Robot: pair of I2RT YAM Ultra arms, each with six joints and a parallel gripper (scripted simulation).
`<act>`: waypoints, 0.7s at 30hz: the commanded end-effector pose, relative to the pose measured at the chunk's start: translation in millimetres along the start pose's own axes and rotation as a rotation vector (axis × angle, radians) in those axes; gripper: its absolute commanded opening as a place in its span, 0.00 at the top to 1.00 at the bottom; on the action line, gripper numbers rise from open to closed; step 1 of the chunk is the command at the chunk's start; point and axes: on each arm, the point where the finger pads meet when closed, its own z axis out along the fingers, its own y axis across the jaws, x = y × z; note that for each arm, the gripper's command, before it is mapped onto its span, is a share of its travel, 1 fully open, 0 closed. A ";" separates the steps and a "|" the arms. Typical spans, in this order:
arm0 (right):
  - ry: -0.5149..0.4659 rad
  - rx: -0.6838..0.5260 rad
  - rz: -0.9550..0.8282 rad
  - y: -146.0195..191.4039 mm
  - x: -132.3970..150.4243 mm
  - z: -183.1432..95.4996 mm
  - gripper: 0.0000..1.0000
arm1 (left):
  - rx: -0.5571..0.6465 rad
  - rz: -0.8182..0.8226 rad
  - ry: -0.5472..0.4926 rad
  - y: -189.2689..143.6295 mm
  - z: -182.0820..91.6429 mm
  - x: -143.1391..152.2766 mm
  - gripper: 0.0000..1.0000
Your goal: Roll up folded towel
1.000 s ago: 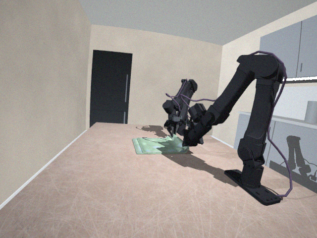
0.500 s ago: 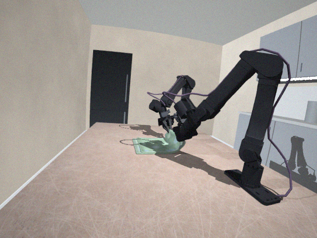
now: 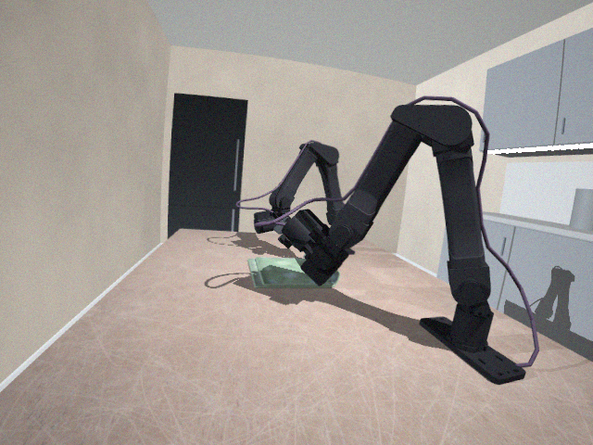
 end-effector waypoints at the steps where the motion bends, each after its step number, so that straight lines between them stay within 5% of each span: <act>1: 0.033 -0.121 0.057 6.3 0.1 -5.9 0.87 | 0.121 -0.071 -0.008 -8.6 -1.7 -0.6 0.87; 21: 0.033 -0.121 0.057 -36.6 4.0 0.1 0.87 | 0.121 -0.071 -0.008 33.8 4.1 3.4 0.87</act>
